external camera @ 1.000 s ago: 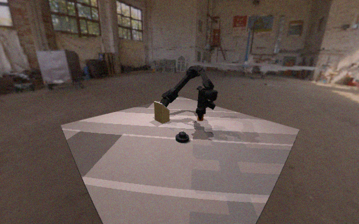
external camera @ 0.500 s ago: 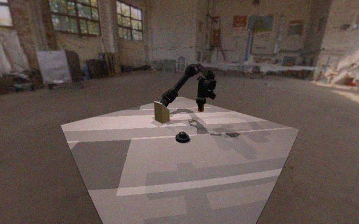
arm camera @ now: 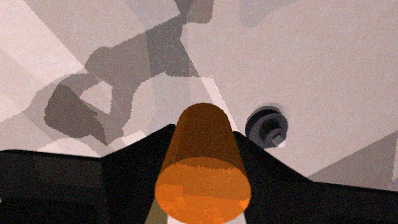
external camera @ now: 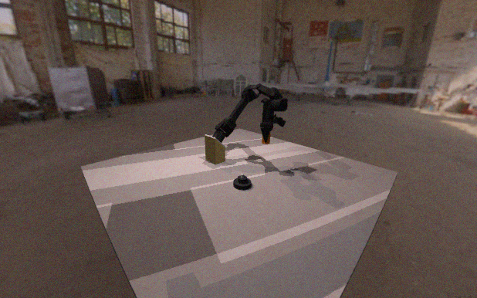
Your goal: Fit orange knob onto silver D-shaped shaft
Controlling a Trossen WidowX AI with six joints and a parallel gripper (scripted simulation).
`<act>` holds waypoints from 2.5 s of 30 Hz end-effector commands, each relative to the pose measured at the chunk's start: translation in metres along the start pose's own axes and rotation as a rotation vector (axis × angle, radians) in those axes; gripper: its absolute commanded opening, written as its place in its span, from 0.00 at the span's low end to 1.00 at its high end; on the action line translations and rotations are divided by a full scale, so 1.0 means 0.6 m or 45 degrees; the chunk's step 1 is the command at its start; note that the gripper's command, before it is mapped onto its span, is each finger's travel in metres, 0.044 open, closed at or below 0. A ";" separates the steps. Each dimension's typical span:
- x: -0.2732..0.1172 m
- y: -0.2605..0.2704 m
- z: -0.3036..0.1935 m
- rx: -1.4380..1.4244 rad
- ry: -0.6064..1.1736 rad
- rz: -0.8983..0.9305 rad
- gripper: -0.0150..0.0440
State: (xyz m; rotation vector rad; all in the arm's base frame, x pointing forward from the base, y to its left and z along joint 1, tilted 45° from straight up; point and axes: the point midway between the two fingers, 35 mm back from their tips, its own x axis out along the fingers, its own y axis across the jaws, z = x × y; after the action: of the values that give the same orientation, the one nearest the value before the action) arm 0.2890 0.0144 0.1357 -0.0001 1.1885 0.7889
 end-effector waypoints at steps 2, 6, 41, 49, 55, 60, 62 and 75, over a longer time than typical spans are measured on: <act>-0.020 0.003 -0.004 0.004 -0.003 -0.139 0.25; -0.035 0.006 -0.008 0.005 -0.002 -0.248 0.25; -0.123 0.027 -0.032 0.014 -0.007 -1.003 0.25; -0.117 0.030 -0.032 0.007 0.004 -1.028 0.25; -0.117 0.030 -0.032 0.007 0.004 -1.028 0.25; -0.117 0.030 -0.032 0.007 0.004 -1.028 0.25; -0.117 0.030 -0.032 0.007 0.004 -1.028 0.25; -0.117 0.030 -0.032 0.007 0.004 -1.028 0.25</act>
State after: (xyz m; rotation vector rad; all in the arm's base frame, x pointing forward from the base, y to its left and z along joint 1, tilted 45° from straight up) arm 0.2531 -0.0171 0.1921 -0.4471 1.0656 0.0764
